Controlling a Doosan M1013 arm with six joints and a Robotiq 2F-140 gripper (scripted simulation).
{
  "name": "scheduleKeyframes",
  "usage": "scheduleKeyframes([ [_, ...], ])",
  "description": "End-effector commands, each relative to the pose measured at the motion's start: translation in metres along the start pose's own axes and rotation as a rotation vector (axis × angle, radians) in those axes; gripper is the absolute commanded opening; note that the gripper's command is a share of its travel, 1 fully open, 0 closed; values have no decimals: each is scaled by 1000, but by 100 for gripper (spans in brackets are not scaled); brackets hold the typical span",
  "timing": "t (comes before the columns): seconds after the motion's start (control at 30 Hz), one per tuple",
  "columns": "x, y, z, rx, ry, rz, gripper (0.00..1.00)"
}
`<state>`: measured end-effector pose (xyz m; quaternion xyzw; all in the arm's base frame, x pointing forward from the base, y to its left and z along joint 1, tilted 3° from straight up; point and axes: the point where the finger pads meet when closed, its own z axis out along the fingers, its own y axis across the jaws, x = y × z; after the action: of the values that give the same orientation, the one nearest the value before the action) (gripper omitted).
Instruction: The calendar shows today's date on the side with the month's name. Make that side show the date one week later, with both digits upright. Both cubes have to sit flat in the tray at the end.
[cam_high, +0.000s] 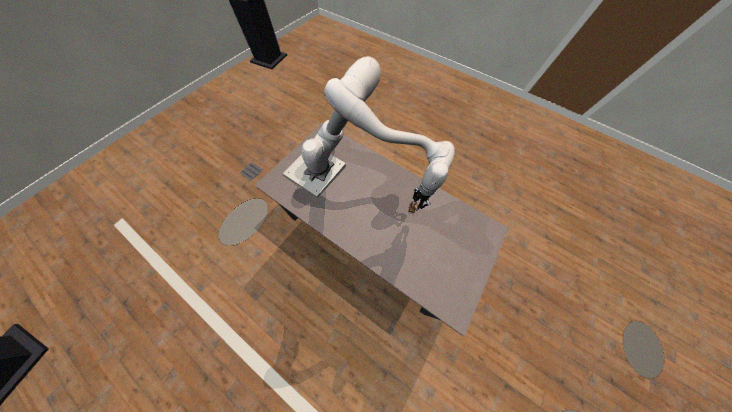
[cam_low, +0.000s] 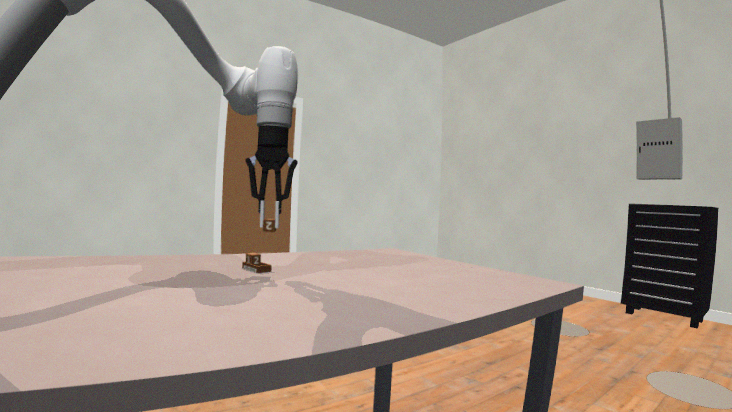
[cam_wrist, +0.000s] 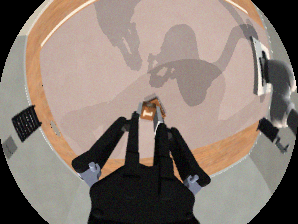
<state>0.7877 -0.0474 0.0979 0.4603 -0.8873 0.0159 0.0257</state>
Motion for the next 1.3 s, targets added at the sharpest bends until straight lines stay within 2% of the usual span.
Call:
scheduleKeyframes([
  [0.0,1,-1,0,-5,-7,-138,24],
  [0.3,6,-5,1,-3,-8,-539,24],
  [0.4,6,-5,1,-3,-8,-551,24],
  [0.47,8,-7,1,-3,-8,-707,24],
  [0.63,10,-8,1,-2,-9,-862,24],
  [0.83,13,-11,2,-1,-9,-1146,24],
  [0.93,13,-11,2,-1,-9,-1170,24],
  [1.0,15,-13,2,0,-9,-1323,24],
  [1.27,18,-16,3,2,-9,-1644,24],
])
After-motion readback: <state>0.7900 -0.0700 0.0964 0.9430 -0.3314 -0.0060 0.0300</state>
